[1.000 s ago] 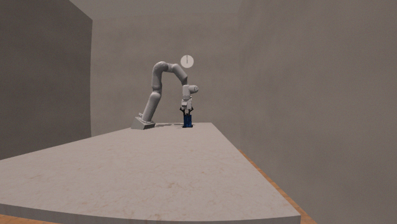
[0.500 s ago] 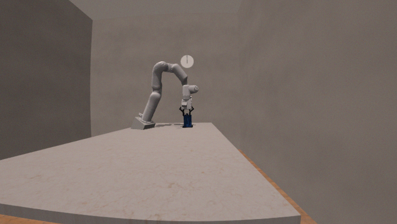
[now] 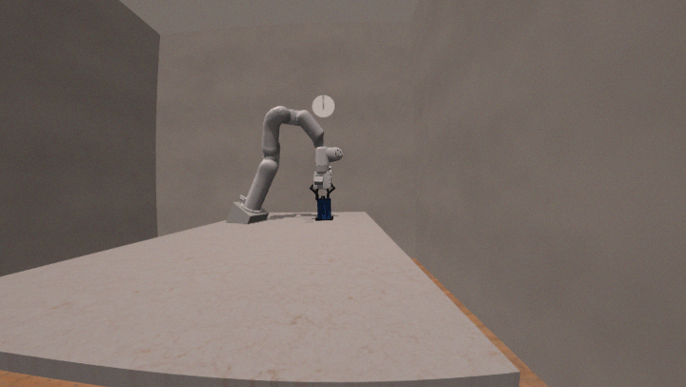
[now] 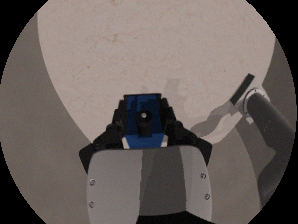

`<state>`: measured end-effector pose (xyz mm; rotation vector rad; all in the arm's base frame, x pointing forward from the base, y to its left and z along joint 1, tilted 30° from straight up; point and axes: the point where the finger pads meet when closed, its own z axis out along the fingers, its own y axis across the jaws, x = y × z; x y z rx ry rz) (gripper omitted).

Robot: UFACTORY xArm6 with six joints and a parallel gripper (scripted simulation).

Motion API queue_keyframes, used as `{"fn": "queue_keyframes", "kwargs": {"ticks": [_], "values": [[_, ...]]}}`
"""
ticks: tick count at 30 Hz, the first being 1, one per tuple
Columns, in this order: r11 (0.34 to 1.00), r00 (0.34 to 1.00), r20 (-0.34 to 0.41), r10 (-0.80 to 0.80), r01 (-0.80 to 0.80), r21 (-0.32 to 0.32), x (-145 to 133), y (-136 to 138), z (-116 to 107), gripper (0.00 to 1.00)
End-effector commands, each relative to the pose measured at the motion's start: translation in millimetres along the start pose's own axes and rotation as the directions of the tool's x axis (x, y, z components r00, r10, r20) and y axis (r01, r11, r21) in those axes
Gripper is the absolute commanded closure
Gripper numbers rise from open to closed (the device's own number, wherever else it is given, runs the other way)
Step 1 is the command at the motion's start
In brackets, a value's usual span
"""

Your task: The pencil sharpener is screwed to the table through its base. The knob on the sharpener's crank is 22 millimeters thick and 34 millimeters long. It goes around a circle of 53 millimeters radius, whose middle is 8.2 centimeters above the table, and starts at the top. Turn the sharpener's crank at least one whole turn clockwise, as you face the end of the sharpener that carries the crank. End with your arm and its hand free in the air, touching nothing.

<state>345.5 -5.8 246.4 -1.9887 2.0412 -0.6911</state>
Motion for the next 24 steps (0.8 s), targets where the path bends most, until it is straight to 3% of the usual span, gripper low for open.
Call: {"fn": "queue_keyframes", "kwargs": {"ticks": [1,24], "values": [[1.000,1.000,0.000,0.001,-0.001,0.002,0.0,-0.9,-0.8,0.46],[1.000,1.000,0.000,0.001,-0.001,0.002,0.0,-0.8,-9.4,0.46]]}}
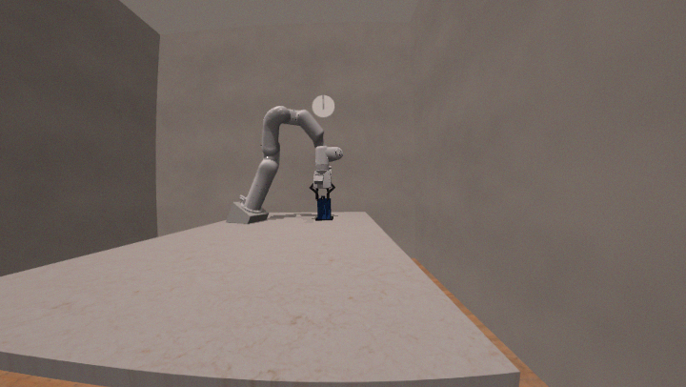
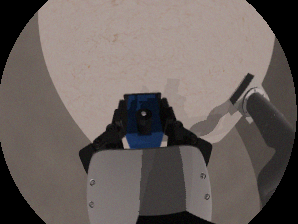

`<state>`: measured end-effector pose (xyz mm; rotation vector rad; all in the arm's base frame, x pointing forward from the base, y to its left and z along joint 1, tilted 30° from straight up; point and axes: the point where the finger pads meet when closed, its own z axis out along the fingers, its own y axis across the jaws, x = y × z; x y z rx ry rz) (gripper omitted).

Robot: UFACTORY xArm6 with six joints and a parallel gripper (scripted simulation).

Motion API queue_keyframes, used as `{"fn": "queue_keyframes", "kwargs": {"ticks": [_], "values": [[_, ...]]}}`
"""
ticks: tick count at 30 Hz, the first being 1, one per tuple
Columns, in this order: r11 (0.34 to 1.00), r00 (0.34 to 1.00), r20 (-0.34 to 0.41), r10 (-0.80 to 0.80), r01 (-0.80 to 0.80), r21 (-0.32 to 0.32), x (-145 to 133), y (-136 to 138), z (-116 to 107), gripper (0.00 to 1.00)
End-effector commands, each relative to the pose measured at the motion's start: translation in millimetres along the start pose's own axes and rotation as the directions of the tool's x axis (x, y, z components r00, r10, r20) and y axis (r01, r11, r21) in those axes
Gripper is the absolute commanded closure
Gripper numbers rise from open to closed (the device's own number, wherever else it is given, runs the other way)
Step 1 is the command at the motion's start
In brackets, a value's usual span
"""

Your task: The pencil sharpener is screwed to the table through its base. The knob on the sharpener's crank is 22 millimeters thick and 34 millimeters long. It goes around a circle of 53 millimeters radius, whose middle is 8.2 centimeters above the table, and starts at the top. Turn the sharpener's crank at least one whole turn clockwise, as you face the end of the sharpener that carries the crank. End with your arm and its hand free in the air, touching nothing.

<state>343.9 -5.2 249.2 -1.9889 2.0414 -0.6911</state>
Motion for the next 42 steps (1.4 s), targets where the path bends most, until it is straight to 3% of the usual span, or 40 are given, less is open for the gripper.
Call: {"fn": "queue_keyframes", "kwargs": {"ticks": [1,19,39,40,42], "values": [[1.000,1.000,0.001,0.001,-0.001,0.003,-0.1,-0.9,-8.1,0.46],[1.000,1.000,0.001,0.001,-0.001,0.003,0.0,-0.8,-50.6,0.46],[1.000,1.000,0.001,0.001,-0.001,0.003,0.0,-0.7,-67.5,0.46],[1.000,1.000,0.001,0.001,-0.001,0.003,0.0,-0.7,-67.5,1.00],[1.000,1.000,0.001,0.001,-0.001,0.003,0.0,-0.7,-67.5,1.00]]}}
